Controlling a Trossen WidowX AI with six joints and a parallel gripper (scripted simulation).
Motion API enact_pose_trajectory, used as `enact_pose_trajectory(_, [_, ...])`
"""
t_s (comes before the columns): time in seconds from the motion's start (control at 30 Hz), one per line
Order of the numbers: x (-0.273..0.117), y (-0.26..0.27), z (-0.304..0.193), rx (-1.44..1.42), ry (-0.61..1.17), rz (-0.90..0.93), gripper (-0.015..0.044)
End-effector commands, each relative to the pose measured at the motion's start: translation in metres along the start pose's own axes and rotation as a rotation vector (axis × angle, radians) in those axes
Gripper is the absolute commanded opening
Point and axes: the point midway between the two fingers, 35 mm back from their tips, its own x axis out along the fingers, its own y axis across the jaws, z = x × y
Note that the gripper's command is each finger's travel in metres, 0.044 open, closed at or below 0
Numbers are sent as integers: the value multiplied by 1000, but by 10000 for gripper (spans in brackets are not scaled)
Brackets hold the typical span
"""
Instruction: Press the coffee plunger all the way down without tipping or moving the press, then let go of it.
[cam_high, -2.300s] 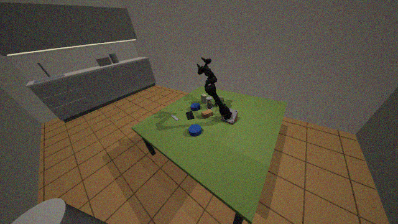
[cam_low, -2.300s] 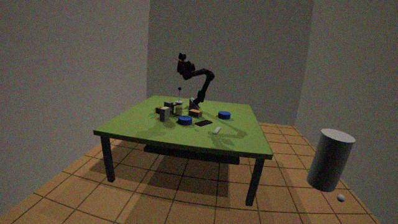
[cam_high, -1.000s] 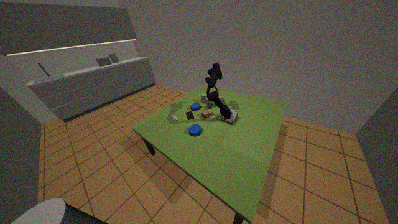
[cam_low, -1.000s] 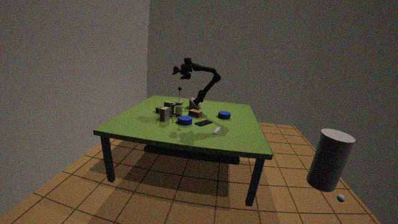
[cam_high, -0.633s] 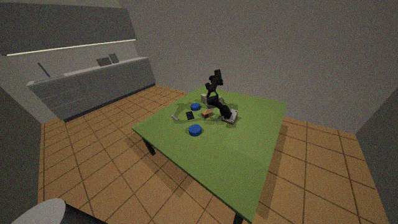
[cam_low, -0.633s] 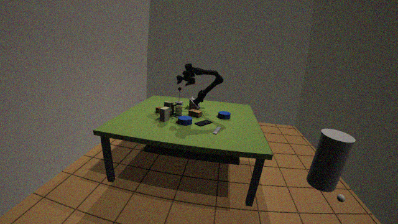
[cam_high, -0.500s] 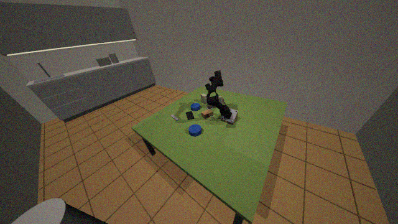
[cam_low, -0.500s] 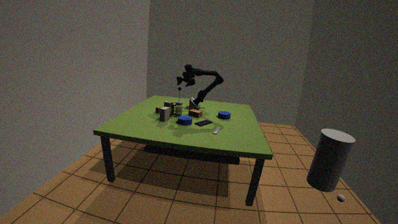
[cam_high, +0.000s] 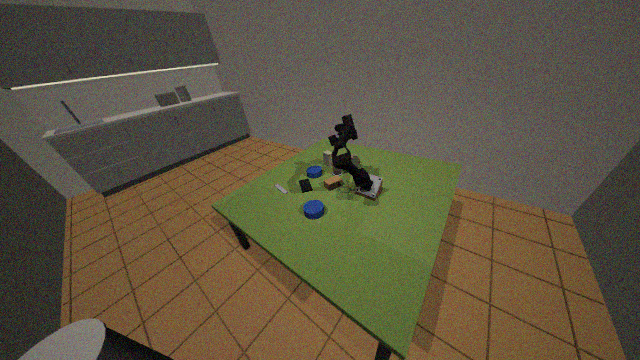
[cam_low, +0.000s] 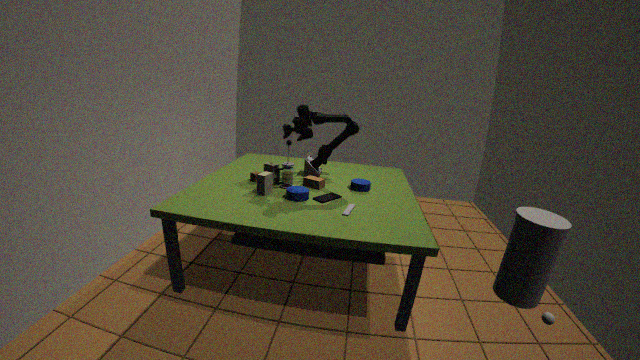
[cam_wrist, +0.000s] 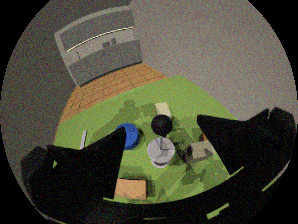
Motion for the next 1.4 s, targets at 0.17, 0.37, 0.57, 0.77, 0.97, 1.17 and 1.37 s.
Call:
enact_pose_trajectory(0.17, [17,-1,-5,13,7,-1,440])
enact_pose_trajectory(0.37, [24,-1,-5,14,6,1,440])
enact_pose_trajectory(0.57, [24,-1,-5,14,6,1,282])
enact_pose_trajectory(0.77, [24,-1,-5,14,6,1,125])
enact_pose_trajectory(0.97, [24,-1,-5,14,6,1,119])
enact_pose_trajectory(1.17, [25,-1,-6,13,6,0,119])
enact_pose_trajectory(1.37, [31,-2,-13,13,7,0,119])
